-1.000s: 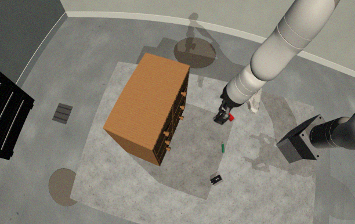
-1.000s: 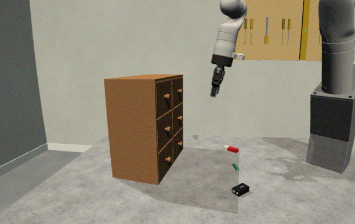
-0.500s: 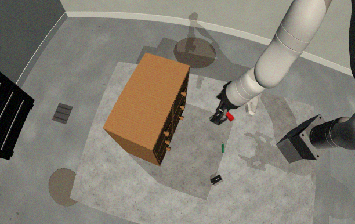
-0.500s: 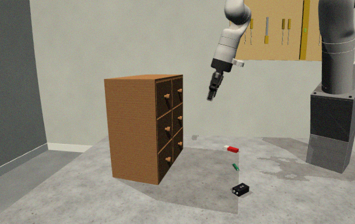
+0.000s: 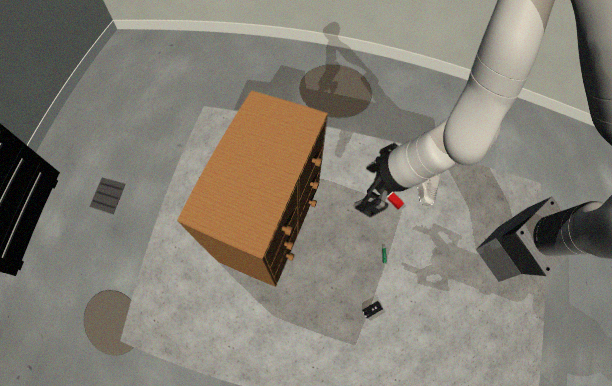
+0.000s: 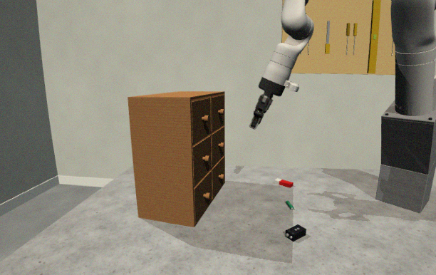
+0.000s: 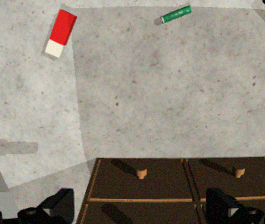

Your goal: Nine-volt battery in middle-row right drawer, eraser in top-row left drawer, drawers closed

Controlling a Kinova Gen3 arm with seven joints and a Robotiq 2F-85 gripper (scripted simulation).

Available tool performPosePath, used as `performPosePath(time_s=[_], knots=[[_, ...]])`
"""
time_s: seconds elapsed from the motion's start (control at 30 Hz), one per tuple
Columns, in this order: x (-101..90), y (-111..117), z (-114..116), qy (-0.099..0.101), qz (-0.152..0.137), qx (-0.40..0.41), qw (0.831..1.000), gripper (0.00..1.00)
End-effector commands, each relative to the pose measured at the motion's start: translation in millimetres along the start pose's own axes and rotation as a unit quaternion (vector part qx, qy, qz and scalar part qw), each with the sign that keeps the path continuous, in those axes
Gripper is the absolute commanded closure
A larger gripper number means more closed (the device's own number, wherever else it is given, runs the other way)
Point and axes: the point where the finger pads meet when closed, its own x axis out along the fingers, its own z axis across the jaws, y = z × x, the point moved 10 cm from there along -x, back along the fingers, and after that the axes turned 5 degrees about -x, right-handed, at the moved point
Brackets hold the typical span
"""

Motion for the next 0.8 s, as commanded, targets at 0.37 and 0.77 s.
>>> performPosePath(time_s=[0.37, 0.77], knots=[[21.0, 7.9, 1.2, 0.001, -0.040, 0.003, 0.999, 0.00], [33.7, 10.2, 1.4, 0.004, -0.070, 0.003, 0.998, 0.00]])
